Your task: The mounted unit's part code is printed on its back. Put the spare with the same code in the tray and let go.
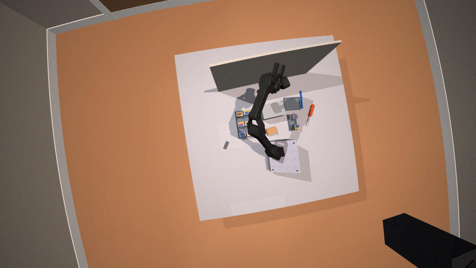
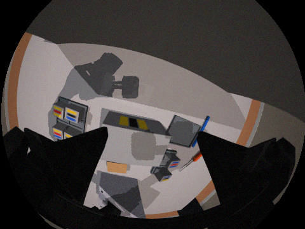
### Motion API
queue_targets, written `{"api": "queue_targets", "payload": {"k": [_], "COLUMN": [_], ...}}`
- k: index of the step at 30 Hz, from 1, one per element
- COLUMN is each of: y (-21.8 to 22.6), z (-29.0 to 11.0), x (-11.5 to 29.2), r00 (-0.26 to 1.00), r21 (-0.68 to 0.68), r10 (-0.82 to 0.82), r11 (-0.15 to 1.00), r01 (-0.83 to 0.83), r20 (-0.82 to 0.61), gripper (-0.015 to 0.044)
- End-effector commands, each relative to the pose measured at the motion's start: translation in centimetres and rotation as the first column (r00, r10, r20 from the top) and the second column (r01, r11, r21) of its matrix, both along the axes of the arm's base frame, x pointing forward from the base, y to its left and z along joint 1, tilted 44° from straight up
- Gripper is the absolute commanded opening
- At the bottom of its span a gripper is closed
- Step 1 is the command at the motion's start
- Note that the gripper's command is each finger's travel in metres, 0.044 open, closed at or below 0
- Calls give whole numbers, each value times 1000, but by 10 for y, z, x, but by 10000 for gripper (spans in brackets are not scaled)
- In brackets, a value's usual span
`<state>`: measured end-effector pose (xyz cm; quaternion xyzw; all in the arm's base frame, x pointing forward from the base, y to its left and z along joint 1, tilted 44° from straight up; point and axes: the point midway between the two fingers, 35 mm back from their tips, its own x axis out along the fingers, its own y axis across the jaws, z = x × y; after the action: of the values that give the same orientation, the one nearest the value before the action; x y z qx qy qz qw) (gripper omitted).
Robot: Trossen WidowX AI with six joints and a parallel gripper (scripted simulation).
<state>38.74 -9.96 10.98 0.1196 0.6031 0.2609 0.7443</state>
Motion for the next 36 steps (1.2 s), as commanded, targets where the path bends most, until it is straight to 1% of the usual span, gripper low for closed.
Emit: {"api": "queue_targets", "payload": {"k": [1,21,23,25,28,32,36], "y": [2,4,21,46,82,127,165], "z": [-30,-31,-20,-6,12,30,39], "x": [-15,-16,-20,-28,-46,-77,-116], "r00": [980,981,995,994,941,779,529], "r21": [179,189,182,160,103,-15,-169], "r10": [-94,-90,-12,110,293,515,686], "r11": [976,974,983,981,944,837,676], "r01": [126,123,30,-110,-313,-547,-717], "r20": [-173,-175,-101,10,170,357,500], "gripper": [440,440,440,440,440,440,440]}}
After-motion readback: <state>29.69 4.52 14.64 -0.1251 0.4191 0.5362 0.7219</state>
